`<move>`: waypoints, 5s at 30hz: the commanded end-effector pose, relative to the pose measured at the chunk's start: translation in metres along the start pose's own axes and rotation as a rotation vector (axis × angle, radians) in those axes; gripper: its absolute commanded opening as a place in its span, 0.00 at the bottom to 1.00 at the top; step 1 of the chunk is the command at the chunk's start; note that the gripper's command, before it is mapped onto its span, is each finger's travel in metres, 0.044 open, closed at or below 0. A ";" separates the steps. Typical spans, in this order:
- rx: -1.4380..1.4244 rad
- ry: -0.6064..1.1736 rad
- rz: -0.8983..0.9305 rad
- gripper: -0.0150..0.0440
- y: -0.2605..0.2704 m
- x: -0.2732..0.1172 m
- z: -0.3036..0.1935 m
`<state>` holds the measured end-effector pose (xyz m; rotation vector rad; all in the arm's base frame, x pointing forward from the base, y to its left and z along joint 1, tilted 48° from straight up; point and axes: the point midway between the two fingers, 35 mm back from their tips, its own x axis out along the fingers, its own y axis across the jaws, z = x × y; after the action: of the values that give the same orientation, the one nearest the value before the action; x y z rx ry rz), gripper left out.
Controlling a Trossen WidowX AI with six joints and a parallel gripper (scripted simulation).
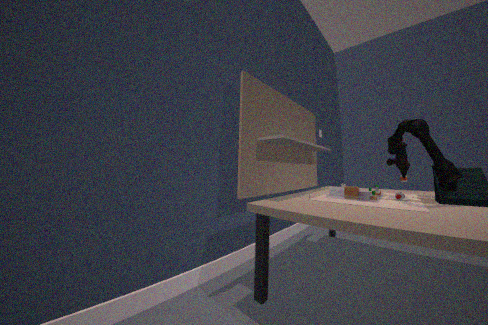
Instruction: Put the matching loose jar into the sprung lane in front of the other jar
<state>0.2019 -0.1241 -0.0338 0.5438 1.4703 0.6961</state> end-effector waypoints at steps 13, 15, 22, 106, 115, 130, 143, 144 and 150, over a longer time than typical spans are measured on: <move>0.041 -0.004 -0.022 0.25 0.059 0.017 0.064; 0.047 -0.007 -0.018 0.25 0.068 0.020 0.071; 0.066 -0.016 0.004 0.25 0.104 0.031 0.094; 0.080 -0.017 0.038 0.25 0.140 0.068 0.133; 0.080 -0.017 0.038 0.25 0.140 0.068 0.137; 0.080 -0.017 0.038 0.25 0.140 0.068 0.143; 0.079 -0.018 0.038 0.25 0.140 0.068 0.148; 0.079 -0.018 0.038 0.25 0.140 0.068 0.148; 0.079 -0.018 0.038 0.25 0.140 0.067 0.151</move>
<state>0.3299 0.0335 0.0230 0.6361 1.4994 0.6581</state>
